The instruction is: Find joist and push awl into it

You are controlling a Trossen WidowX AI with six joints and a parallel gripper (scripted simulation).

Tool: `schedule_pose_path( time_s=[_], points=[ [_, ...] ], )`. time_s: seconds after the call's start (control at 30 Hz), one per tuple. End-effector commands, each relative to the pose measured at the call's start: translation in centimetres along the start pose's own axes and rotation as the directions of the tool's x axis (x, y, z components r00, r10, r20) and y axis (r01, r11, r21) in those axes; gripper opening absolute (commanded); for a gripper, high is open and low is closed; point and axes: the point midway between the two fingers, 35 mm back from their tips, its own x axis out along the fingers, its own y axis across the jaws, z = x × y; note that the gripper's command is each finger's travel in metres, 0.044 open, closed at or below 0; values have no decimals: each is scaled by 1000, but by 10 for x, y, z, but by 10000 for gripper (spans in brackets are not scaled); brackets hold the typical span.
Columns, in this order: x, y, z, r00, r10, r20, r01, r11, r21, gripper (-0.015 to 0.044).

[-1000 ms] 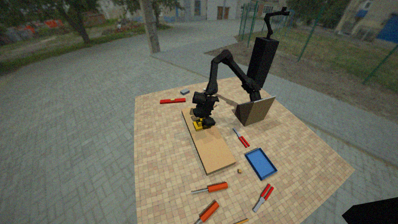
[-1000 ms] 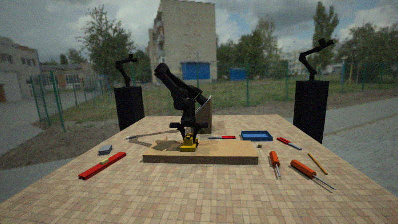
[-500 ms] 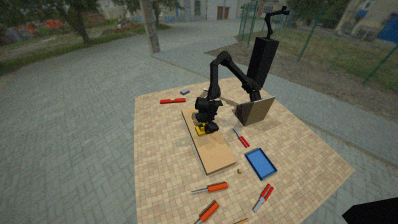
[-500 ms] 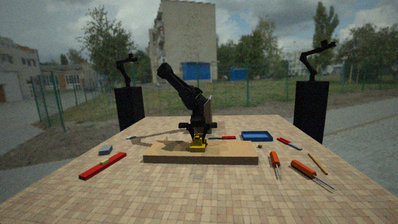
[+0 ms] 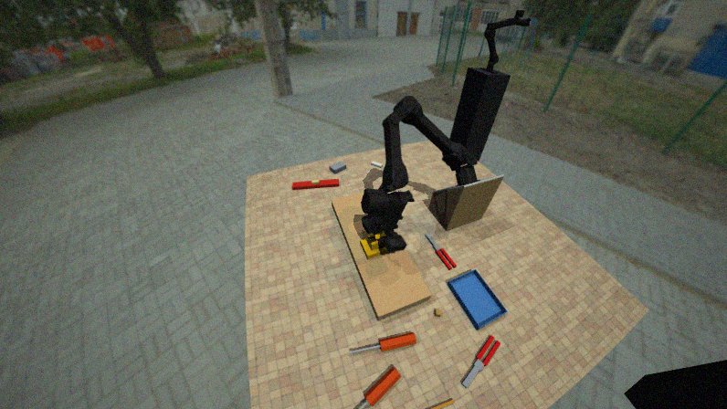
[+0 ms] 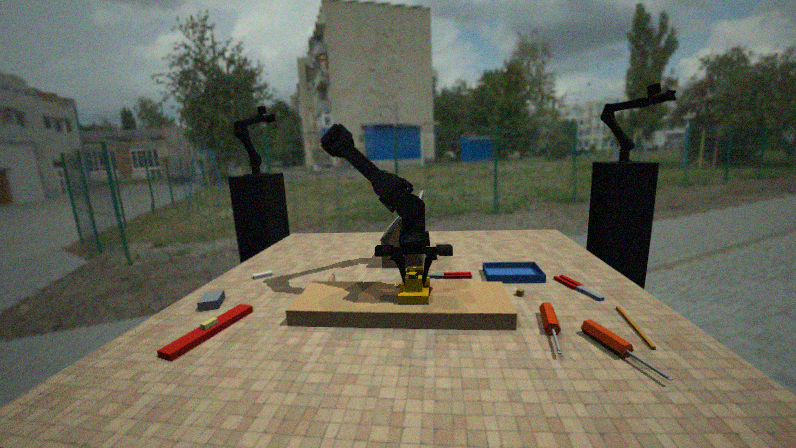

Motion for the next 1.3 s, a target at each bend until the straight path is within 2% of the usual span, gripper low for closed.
schedule_pose_path(
  time_s=[0.0,1.27],
  points=[
    [0,11,1,1000,1,0,-1,1000,3,0],
    [-2,123,2,1000,7,2,-7,1000,7,0]
  ],
)
